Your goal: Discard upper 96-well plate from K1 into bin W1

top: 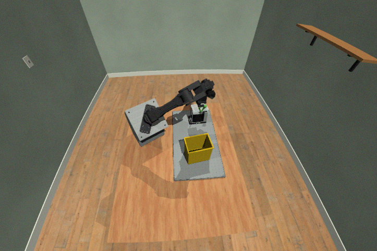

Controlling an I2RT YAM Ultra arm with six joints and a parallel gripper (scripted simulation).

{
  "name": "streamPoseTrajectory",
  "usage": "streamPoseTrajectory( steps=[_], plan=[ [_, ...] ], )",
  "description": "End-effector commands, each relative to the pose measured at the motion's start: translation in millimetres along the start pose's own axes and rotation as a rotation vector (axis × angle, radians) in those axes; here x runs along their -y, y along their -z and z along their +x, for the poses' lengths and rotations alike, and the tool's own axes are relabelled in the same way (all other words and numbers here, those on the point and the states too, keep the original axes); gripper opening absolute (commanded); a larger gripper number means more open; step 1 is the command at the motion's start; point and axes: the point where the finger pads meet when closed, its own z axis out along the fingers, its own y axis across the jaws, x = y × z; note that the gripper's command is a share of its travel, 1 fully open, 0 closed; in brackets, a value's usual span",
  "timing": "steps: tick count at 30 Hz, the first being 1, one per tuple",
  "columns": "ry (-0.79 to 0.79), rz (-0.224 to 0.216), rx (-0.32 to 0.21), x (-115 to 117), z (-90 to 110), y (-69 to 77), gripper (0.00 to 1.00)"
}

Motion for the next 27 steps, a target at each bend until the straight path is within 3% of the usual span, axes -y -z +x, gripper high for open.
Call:
streamPoseTrajectory(
  steps=[1, 7, 10, 13, 27],
  plan=[
    [0.0, -0.01, 0.036, 11, -3, 10.1, 0.0],
    [0.011, -0.013, 0.046, 26, 4, 13.7, 0.0],
    [-0.002, -0.009, 0.034, 40, 7, 8.6, 0.0],
    [0.011, -0.013, 0.045, 38, 8, 13.2, 0.0],
    [-0.004, -0.011, 0.031, 88, 23, 6.8, 0.0]
  ],
)
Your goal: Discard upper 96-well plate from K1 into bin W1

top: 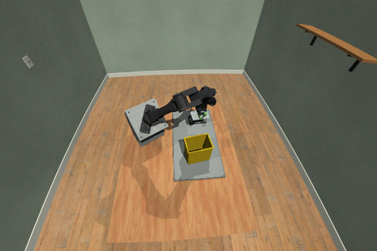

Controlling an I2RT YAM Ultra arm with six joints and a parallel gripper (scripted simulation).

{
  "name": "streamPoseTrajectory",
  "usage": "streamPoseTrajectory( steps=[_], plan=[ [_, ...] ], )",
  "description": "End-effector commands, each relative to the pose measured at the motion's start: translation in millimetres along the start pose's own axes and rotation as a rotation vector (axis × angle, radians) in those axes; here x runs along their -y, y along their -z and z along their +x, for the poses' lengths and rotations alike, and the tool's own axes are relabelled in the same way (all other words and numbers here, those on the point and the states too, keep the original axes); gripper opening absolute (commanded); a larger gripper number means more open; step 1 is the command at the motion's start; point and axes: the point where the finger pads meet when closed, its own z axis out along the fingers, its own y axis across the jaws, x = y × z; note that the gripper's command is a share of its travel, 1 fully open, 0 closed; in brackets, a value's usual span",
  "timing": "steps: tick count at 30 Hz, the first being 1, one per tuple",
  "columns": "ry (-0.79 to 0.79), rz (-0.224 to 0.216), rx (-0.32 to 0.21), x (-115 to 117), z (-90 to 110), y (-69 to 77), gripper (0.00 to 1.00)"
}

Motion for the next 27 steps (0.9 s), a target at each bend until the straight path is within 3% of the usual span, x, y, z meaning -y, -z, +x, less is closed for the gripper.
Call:
streamPoseTrajectory(
  steps=[1, 3, 17, 20, 27],
  plan=[
    [0.007, -0.009, 0.029, 8, -1, 6.7, 0.0],
    [0.022, -0.014, 0.041, 5, 0, 11.4, 0.0],
    [0.007, -0.013, 0.027, 54, 15, 5.7, 0.0],
    [0.022, -0.017, 0.04, 52, 14, 10.0, 0.0],
    [0.007, -0.012, 0.028, 79, 23, 5.3, 0.0]
  ],
)
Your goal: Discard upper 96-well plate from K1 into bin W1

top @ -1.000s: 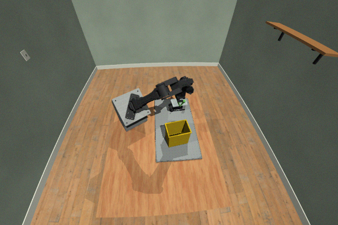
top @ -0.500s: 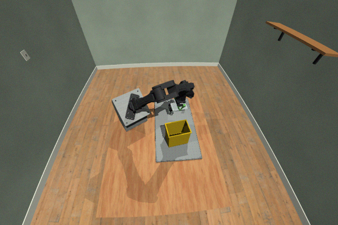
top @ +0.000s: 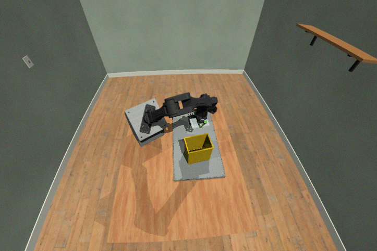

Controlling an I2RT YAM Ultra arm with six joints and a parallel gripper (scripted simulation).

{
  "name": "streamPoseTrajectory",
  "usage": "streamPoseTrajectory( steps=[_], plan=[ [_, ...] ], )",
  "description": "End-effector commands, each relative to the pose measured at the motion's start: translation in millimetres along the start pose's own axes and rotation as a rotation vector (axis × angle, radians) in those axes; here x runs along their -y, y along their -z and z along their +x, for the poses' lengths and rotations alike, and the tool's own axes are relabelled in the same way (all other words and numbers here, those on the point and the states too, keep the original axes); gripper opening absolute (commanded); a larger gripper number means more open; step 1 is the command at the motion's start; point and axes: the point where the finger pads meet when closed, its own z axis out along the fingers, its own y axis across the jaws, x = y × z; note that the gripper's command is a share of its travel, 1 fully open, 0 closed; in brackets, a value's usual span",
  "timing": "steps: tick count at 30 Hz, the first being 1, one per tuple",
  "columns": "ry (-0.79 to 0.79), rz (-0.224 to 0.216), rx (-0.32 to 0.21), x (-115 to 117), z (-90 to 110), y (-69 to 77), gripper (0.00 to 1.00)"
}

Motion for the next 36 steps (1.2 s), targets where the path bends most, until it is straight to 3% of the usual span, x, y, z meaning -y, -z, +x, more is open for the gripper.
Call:
streamPoseTrajectory(
  steps=[1, 7, 10, 13, 24, 27, 36],
  plan=[
    [0.012, -0.012, 0.031, 9, 1, 7.2, 0.0],
    [0.012, -0.011, 0.031, 28, 7, 6.9, 0.0],
    [0.027, -0.016, 0.044, 26, 5, 10.9, 0.0],
    [0.017, -0.01, 0.025, 41, 12, 6.7, 0.0],
    [0.011, -0.009, 0.034, 77, 20, 7.4, 0.0],
    [0.028, -0.014, 0.044, 74, 20, 10.1, 0.0],
    [0.015, -0.008, 0.029, 107, 32, 6.0, 0.0]
  ],
)
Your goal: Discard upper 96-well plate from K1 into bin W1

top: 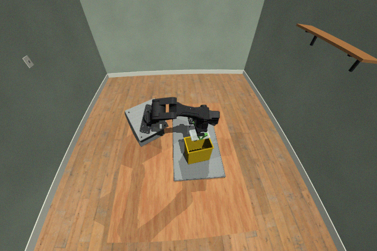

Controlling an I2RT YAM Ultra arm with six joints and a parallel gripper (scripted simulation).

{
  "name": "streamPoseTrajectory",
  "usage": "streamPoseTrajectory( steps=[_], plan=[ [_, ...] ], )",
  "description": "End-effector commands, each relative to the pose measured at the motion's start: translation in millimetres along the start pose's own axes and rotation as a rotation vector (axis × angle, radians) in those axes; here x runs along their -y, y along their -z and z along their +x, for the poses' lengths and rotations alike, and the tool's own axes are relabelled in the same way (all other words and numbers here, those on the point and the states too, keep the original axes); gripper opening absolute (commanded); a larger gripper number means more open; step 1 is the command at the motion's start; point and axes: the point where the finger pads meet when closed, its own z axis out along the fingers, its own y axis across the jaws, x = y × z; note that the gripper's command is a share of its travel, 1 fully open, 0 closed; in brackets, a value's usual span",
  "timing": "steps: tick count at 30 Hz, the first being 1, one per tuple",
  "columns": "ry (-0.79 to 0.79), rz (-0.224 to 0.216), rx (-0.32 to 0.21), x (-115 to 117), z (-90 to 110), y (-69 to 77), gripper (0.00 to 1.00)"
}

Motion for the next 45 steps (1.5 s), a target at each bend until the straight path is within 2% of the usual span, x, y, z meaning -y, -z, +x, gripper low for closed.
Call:
streamPoseTrajectory(
  steps=[1, 5, 8, 14, 18, 45],
  plan=[
    [0.028, -0.013, 0.024, 6, 4, 4.7, 0.0],
    [0.011, -0.006, 0.047, 25, -1, 10.5, 0.0],
    [0.014, -0.006, 0.062, 28, -4, 14.2, 0.0],
    [0.012, -0.002, 0.048, 51, 5, 12.6, 0.0],
    [0.028, -0.009, 0.058, 46, 2, 15.5, 0.0],
    [0.032, -0.012, 0.045, 41, 0, 10.2, 0.0]
  ],
)
